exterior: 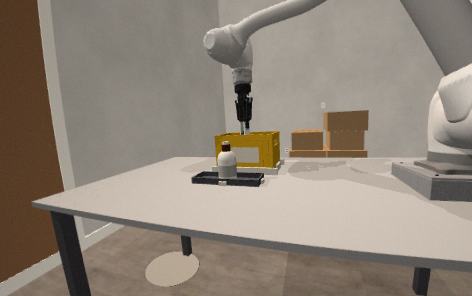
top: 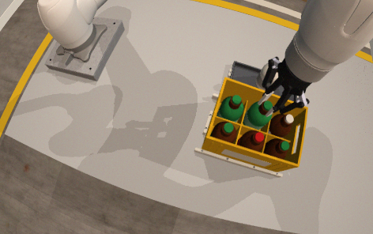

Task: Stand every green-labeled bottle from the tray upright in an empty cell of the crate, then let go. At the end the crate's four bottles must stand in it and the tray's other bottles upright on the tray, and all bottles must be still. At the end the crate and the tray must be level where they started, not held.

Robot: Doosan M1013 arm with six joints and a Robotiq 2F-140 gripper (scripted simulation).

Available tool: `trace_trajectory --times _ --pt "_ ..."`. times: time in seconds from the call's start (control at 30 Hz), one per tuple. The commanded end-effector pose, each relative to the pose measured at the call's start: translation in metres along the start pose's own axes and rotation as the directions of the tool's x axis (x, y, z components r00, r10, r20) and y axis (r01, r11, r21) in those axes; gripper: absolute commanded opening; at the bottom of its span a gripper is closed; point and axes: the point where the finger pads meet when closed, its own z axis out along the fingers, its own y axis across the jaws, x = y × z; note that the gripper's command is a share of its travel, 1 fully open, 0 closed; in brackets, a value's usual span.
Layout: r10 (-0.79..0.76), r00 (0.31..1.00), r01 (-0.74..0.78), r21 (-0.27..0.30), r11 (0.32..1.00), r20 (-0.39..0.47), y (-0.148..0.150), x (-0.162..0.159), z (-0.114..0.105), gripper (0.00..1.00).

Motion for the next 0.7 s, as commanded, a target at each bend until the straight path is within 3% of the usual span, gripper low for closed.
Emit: trace_trajectory --times 0.0,0.67 --pt "-0.003 1.000 0.003 -0.001 1.000 -0.004 -0.0012 0.0024 0.0073 0.00" --pt "-0.003 1.000 0.003 -0.001 1.000 -0.004 -0.0012 0.0025 0.0108 0.00"
